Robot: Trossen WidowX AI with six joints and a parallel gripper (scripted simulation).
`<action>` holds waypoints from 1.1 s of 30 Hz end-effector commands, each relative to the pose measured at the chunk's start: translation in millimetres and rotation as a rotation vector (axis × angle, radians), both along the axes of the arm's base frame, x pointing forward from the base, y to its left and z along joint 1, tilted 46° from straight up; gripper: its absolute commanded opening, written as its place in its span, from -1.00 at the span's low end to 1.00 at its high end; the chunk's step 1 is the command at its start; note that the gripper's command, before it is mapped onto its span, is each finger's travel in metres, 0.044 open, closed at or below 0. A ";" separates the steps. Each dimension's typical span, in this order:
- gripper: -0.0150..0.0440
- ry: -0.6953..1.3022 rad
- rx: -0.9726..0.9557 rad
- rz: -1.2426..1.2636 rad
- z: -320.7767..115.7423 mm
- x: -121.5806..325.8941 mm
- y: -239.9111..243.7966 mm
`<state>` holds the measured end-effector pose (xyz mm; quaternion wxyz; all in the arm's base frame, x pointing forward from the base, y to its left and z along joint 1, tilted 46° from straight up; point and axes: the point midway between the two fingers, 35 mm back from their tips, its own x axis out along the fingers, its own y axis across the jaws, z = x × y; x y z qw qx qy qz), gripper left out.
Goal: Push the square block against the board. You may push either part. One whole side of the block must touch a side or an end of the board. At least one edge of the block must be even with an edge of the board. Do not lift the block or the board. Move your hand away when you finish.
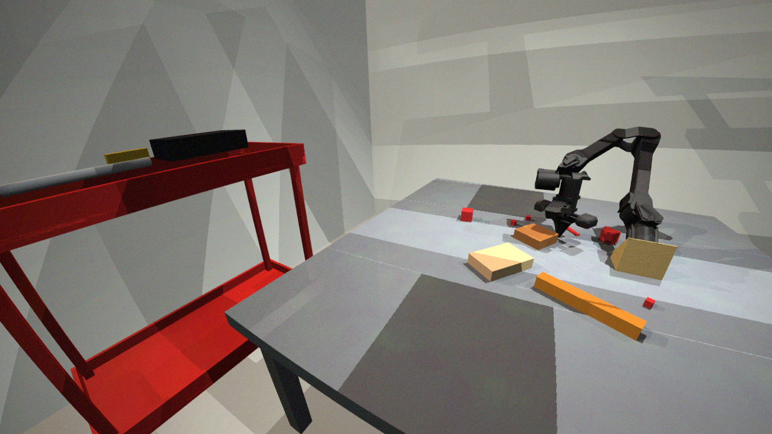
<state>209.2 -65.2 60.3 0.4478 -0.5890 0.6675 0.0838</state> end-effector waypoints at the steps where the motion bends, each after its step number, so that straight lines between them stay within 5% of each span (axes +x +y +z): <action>1: -0.49 0.004 -0.005 0.003 -1.8 0.0 -0.9; 33: -0.49 0.004 -0.001 0.003 -11.9 12.3 11.5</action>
